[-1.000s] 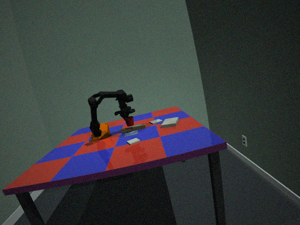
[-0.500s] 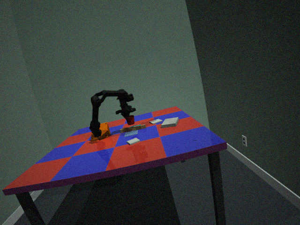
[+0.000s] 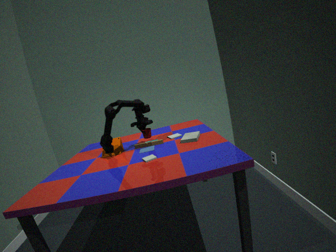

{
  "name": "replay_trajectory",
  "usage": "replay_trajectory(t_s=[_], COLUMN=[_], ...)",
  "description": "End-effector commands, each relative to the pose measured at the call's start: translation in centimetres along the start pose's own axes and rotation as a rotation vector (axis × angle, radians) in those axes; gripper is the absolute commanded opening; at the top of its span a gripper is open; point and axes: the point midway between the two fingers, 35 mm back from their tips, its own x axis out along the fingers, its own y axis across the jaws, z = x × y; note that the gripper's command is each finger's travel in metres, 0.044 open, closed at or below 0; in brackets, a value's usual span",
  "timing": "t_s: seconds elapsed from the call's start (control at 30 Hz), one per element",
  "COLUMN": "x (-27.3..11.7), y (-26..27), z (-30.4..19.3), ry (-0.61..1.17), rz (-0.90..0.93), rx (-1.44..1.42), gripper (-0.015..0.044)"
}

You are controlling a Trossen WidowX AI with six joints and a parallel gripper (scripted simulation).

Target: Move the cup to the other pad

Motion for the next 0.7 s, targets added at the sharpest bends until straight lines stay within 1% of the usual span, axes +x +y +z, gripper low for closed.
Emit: replay_trajectory(t_s=[0.0,0.67], x=[-0.1,-0.1], y=[0.5,2.0], z=[1.2,4.7], ry=[-0.004,-0.006], rz=[0.001,0.002], rx=[0.003,0.004], gripper=[0.0,0.0])
